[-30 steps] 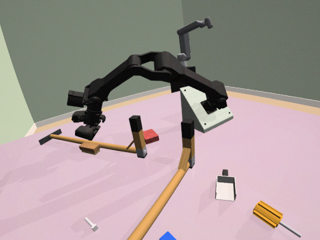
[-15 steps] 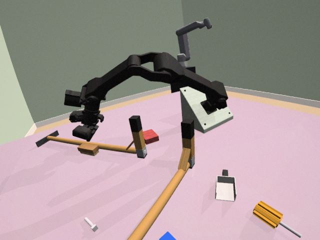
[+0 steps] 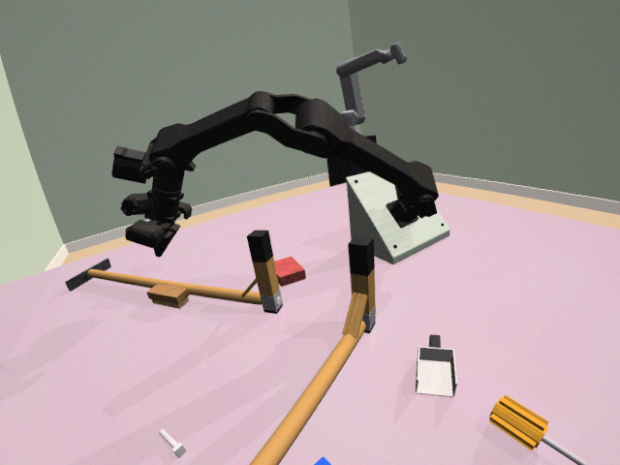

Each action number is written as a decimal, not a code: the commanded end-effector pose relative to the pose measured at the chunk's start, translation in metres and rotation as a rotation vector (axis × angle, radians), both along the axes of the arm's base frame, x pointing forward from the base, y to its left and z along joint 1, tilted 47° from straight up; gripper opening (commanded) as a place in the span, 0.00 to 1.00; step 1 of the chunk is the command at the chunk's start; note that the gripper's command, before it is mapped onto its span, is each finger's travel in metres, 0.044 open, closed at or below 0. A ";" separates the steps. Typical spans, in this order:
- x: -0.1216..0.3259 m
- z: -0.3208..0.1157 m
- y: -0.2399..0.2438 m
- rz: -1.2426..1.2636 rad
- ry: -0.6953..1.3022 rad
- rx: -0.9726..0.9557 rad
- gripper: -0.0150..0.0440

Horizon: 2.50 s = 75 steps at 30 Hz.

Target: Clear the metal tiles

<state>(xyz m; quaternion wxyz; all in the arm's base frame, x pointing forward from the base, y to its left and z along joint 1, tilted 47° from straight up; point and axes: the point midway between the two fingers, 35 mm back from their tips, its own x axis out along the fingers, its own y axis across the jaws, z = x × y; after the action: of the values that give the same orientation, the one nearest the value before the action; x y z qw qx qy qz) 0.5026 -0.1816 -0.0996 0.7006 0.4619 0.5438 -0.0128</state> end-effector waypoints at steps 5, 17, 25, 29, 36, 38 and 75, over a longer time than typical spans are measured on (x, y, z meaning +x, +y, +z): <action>-0.005 0.024 -0.022 0.003 -0.005 0.002 0.25; -0.034 0.043 -0.059 0.003 -0.005 0.002 0.25; -0.044 0.048 -0.069 0.003 -0.006 0.003 0.25; -0.042 0.043 -0.065 0.007 -0.009 0.002 0.25; -0.037 0.030 -0.055 0.016 -0.017 0.001 0.25; -0.036 0.027 -0.052 0.018 -0.020 0.000 0.25; -0.028 -0.036 0.009 0.067 -0.062 0.001 0.25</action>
<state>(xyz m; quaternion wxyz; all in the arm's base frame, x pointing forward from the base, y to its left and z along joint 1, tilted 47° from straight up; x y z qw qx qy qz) 0.4758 -0.1822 -0.1277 0.7197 0.4420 0.5350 0.0206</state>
